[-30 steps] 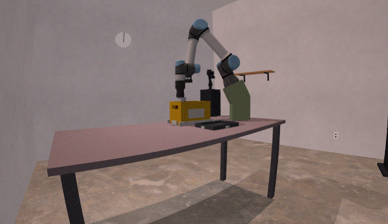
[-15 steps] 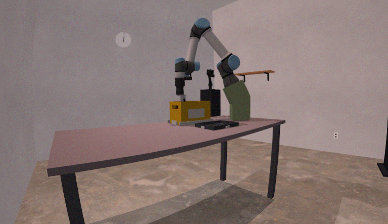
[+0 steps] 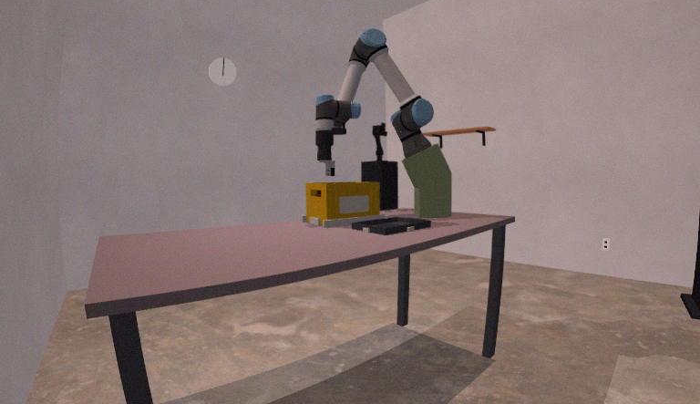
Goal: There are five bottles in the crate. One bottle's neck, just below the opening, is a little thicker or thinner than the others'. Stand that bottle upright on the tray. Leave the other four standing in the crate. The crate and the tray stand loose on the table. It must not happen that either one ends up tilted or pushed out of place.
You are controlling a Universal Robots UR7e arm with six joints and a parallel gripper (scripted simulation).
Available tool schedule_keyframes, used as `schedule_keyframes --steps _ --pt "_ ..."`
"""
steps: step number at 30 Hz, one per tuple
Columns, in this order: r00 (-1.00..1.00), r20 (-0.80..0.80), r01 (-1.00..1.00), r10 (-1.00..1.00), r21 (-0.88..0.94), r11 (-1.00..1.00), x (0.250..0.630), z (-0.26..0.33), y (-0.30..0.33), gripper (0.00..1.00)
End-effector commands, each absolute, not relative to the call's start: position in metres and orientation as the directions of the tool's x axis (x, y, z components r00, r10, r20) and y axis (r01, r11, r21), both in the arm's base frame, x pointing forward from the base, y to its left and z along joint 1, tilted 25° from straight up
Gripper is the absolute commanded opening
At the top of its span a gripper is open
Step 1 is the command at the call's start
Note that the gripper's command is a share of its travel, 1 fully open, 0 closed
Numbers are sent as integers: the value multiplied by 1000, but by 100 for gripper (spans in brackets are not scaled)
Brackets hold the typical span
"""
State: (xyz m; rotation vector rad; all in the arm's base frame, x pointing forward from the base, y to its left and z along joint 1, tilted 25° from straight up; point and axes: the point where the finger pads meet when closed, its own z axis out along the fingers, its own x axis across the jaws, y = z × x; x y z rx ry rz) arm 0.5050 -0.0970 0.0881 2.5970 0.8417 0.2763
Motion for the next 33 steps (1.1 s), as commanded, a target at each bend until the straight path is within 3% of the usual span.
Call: schedule_keyframes --steps 1,12,13,33 --pt "799 62 521 598 424 -741 501 102 -92 100" --pt "799 62 521 598 423 -741 499 108 -89 100" --pt "800 62 521 597 422 -741 499 108 -90 0" --pt "800 61 522 597 421 -742 498 107 -90 0"
